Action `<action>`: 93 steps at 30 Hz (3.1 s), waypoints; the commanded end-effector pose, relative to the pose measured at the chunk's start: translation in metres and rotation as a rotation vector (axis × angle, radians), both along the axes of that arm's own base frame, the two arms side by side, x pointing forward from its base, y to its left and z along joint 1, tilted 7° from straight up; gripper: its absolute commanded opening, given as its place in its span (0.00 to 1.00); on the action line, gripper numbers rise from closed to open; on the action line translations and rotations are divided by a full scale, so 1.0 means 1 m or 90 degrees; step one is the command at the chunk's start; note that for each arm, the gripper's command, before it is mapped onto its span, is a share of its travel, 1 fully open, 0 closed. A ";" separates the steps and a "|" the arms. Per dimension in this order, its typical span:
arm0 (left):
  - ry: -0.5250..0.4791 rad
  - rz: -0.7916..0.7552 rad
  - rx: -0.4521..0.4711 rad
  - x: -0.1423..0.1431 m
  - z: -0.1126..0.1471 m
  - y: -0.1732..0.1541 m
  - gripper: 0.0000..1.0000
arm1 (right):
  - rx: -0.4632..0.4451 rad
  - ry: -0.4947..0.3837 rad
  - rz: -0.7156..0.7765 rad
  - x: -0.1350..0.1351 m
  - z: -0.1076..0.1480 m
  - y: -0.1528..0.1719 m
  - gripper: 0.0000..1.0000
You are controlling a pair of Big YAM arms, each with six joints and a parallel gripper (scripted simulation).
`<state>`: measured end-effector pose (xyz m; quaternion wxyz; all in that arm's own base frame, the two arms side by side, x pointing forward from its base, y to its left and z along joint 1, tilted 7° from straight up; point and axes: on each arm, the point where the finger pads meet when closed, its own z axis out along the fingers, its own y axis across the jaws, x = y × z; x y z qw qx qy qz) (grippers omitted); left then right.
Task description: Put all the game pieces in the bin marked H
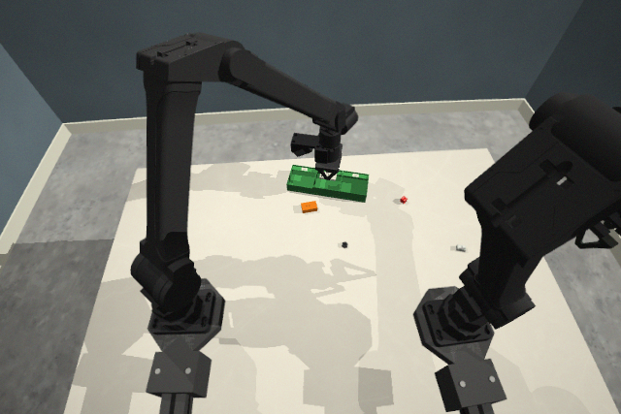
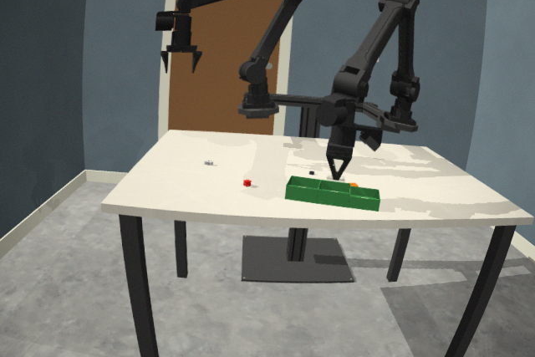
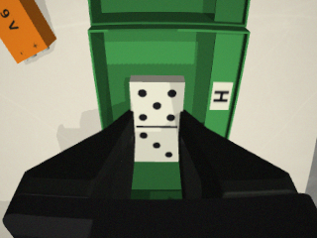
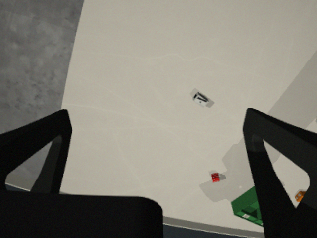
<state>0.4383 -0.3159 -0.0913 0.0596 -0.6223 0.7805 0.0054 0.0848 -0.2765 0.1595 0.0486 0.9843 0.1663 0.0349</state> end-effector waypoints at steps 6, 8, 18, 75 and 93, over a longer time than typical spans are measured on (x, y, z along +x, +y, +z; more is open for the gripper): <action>-0.002 0.014 0.002 0.006 -0.022 0.007 0.20 | 0.000 -0.001 -0.012 -0.004 0.004 0.004 1.00; -0.002 0.014 0.002 0.006 -0.022 0.007 0.20 | 0.000 -0.001 -0.012 -0.004 0.004 0.004 1.00; -0.006 0.005 -0.002 0.012 -0.039 0.006 0.20 | 0.000 -0.001 -0.012 -0.004 0.004 0.004 1.00; -0.022 0.002 -0.015 0.010 0.008 -0.013 0.31 | 0.000 -0.001 -0.012 -0.004 0.004 0.004 1.00; -0.015 0.004 -0.010 0.009 0.013 -0.007 0.31 | 0.000 -0.001 -0.012 -0.004 0.004 0.004 1.00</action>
